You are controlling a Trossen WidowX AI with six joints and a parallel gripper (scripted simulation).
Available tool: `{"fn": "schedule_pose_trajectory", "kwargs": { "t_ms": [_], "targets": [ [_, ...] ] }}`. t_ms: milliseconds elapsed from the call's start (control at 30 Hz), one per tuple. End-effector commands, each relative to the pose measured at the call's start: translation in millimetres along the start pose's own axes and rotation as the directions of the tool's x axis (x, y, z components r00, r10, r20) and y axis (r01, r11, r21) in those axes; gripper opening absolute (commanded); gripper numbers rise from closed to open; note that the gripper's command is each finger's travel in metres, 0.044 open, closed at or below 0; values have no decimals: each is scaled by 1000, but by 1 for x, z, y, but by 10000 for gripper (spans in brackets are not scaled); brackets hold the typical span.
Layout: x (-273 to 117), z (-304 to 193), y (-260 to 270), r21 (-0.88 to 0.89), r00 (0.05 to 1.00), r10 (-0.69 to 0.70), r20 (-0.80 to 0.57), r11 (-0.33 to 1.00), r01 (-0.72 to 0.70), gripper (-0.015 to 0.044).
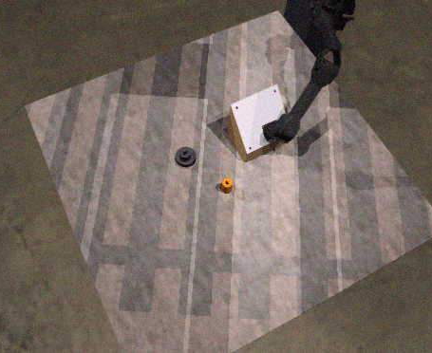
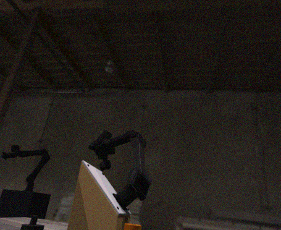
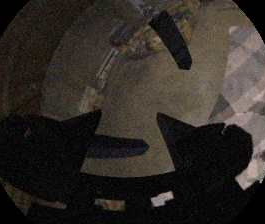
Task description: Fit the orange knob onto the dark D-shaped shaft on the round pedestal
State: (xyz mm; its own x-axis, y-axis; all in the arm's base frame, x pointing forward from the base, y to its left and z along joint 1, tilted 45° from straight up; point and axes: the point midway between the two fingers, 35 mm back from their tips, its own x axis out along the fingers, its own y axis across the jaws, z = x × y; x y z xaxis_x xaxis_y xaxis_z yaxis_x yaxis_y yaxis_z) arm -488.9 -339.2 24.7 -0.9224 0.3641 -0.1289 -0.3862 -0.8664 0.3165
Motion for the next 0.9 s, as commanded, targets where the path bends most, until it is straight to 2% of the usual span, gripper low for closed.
{"fn": "schedule_pose_trajectory", "kwargs": {
  "t_ms": [0,100,267,400,633,867],
  "targets": [
    [0,0,0,0,1000,0,0,1000,0,426],
    [-22,-7,14,-50,997,61,-46,997,-64,440],
    [-93,-27,49,-182,955,229,-191,947,-264,440],
    [-156,-42,67,-267,885,342,-315,863,-428,440],
    [-277,-65,74,-358,698,475,-536,621,-698,440],
    [-393,-77,49,-361,471,501,-726,306,-881,440]
  ]
}}
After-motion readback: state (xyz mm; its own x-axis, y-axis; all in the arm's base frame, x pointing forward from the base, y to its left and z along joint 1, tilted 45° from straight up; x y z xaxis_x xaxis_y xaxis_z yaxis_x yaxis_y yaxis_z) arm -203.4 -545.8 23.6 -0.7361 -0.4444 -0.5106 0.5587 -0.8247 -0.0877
